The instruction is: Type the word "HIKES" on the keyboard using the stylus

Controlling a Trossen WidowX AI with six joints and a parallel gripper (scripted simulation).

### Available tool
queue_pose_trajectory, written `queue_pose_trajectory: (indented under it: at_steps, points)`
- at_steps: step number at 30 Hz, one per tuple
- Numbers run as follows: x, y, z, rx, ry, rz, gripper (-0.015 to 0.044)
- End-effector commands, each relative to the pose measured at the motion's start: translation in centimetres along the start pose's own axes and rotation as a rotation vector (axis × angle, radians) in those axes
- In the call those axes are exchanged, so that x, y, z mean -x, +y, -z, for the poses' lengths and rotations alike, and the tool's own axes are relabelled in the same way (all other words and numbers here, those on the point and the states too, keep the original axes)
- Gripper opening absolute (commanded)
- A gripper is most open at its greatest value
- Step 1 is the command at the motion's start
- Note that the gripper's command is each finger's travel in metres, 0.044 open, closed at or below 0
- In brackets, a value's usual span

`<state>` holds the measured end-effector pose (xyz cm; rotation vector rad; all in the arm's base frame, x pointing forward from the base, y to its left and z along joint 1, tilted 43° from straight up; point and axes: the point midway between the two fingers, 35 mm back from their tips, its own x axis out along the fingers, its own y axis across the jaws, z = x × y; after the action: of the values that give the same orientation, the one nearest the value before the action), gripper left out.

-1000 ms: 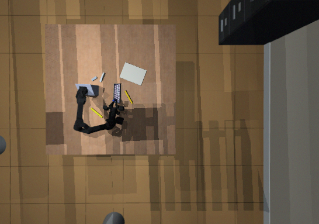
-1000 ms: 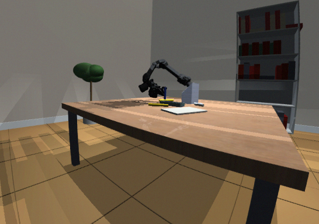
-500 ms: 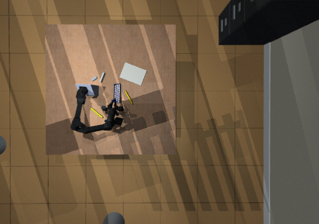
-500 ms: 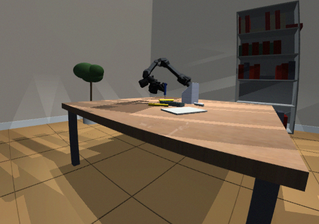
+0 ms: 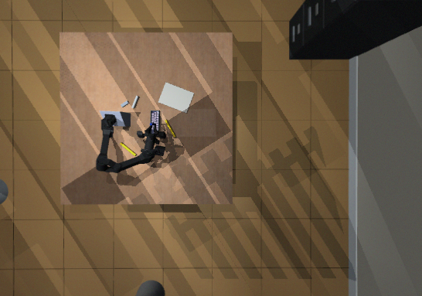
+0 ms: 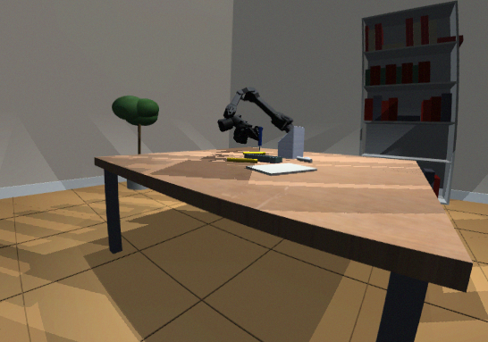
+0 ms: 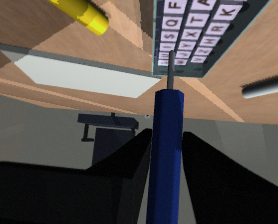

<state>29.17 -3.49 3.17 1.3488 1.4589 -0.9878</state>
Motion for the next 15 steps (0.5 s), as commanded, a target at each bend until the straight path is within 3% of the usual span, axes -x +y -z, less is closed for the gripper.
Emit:
queue_pose_trajectory:
  at_steps: [1,15]
  points:
    - [-2.0,0.1,1.5,-0.005,0.009,0.004,0.0000]
    - [-3.8,0.1,0.4,-0.006,0.011,0.004,0.0000]
